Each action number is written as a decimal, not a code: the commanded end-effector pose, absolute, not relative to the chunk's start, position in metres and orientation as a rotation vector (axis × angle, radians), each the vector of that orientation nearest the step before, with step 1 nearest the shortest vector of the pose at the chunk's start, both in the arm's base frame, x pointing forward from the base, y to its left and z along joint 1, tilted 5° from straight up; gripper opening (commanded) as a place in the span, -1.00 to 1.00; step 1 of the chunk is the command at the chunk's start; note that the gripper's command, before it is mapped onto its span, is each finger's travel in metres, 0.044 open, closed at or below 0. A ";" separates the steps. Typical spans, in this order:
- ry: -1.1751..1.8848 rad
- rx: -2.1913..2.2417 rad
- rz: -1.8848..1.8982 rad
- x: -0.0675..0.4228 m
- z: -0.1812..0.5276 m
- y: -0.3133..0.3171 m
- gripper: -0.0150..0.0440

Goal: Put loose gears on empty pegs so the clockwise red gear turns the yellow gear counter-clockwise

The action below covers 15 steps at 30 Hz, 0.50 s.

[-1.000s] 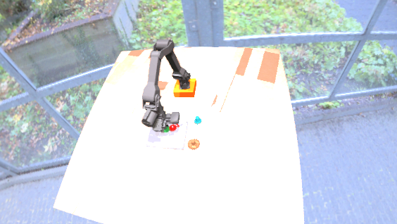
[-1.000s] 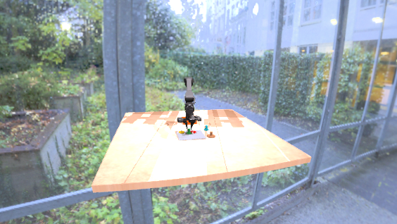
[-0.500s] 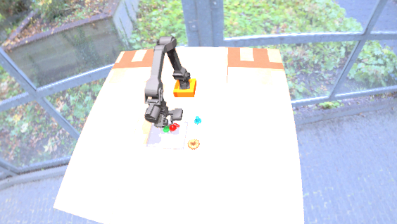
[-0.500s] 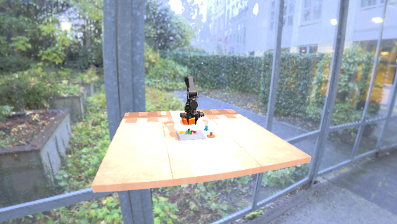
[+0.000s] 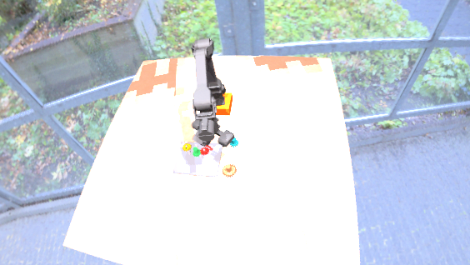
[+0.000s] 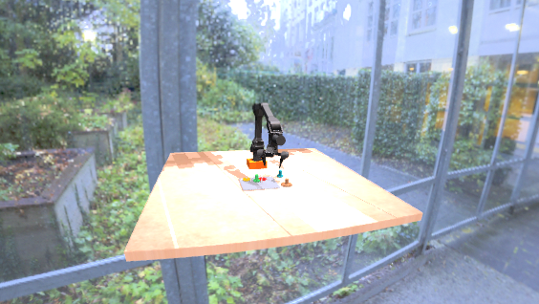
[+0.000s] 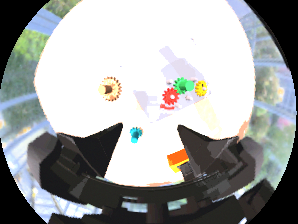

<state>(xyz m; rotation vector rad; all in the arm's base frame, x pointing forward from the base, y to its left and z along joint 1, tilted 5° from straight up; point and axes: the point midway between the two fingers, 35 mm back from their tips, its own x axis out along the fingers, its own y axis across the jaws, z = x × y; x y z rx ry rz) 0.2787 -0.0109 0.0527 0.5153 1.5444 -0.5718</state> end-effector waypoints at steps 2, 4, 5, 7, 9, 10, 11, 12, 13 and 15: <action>1.409 0.905 -0.966 0.248 0.051 0.058 1.00; 1.387 0.949 -1.013 0.243 0.051 0.065 1.00; 1.385 0.955 -1.020 0.243 0.051 0.066 1.00; 1.384 0.955 -1.020 0.243 0.051 0.066 1.00; 1.384 0.955 -1.020 0.243 0.051 0.066 1.00; 1.384 0.955 -1.020 0.243 0.051 0.066 1.00; 1.384 0.955 -1.020 0.244 0.051 0.065 1.00; 1.384 0.955 -1.020 0.244 0.051 0.065 1.00; 1.384 0.955 -1.020 0.244 0.051 0.065 1.00; 1.384 0.955 -1.020 0.244 0.051 0.065 1.00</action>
